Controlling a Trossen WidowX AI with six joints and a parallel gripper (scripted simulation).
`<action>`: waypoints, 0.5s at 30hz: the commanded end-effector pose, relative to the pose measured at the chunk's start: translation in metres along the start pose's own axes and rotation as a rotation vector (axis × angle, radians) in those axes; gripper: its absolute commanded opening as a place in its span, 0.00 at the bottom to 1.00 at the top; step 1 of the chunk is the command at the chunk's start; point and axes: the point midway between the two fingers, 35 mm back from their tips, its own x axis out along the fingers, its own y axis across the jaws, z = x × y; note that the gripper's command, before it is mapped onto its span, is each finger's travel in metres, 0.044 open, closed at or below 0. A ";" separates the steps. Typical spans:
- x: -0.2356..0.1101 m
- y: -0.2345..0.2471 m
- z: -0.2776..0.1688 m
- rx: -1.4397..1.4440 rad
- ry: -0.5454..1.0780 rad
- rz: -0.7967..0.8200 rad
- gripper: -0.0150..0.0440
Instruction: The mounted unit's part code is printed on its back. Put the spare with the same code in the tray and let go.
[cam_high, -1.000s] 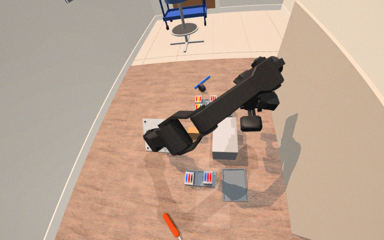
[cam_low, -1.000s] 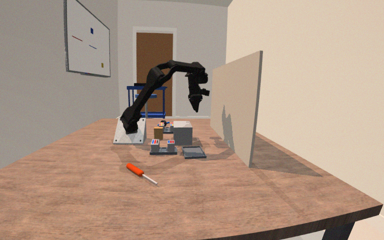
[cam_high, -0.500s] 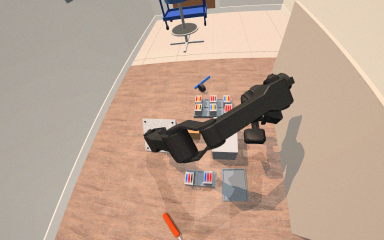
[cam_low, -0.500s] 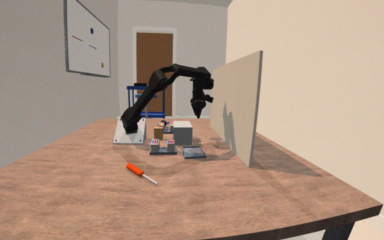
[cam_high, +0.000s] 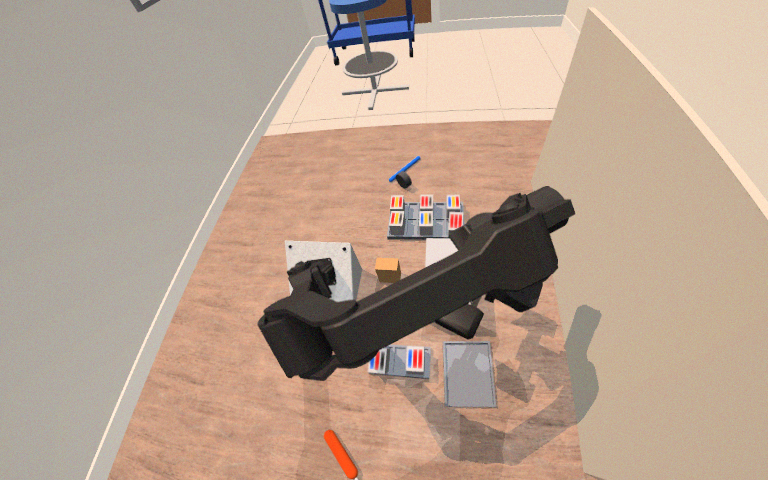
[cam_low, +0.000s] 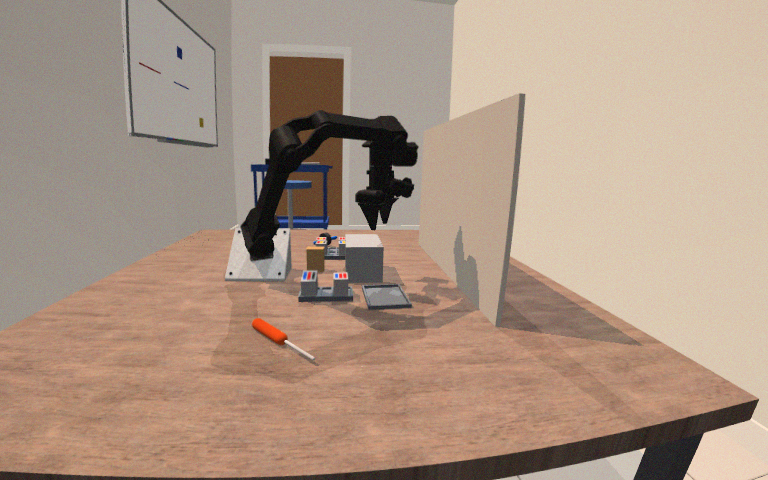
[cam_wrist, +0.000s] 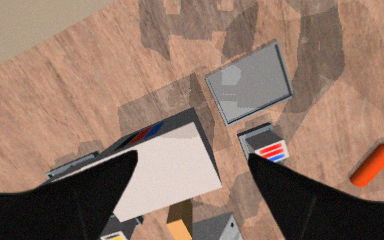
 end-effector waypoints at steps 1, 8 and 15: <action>0.003 -0.059 -0.023 0.311 0.005 -0.008 1.00; 0.016 -0.126 -0.068 0.746 0.005 -0.008 1.00; 0.033 -0.161 -0.108 1.063 0.004 -0.009 1.00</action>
